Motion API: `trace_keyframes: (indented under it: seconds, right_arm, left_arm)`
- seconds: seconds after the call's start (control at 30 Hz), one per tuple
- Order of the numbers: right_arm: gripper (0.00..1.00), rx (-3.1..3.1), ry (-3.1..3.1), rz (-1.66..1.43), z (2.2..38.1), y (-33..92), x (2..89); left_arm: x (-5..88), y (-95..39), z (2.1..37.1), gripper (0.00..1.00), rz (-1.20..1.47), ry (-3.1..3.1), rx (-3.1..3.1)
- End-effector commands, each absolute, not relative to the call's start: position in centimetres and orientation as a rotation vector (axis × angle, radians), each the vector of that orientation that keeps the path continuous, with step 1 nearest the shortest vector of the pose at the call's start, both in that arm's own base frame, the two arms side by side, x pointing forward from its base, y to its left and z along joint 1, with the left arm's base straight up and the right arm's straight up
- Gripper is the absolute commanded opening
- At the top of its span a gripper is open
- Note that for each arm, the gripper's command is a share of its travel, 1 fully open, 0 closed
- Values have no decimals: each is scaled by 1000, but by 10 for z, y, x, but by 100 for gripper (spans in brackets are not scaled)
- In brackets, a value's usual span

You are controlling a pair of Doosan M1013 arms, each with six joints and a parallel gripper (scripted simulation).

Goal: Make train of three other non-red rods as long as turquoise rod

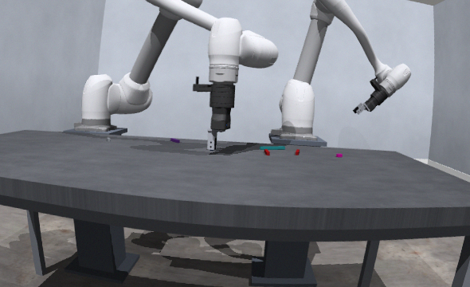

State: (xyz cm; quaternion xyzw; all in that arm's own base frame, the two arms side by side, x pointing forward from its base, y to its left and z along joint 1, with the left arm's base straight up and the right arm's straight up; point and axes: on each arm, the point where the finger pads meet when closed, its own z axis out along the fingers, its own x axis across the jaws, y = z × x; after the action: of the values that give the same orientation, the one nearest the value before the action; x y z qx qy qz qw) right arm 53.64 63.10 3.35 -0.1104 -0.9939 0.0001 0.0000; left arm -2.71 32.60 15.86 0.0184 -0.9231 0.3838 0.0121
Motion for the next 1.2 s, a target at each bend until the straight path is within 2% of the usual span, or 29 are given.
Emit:
trace_keyframes:
  seconds: [0.0,1.17]
  right_arm:
    - [24,-342,-3124,-3,34,630,541]
    - [24,-342,-3124,-2,26,629,540]
  left_arm:
    - [-30,323,159,100,1192,-2879,60]
    - [-30,323,159,100,1192,-2879,60]
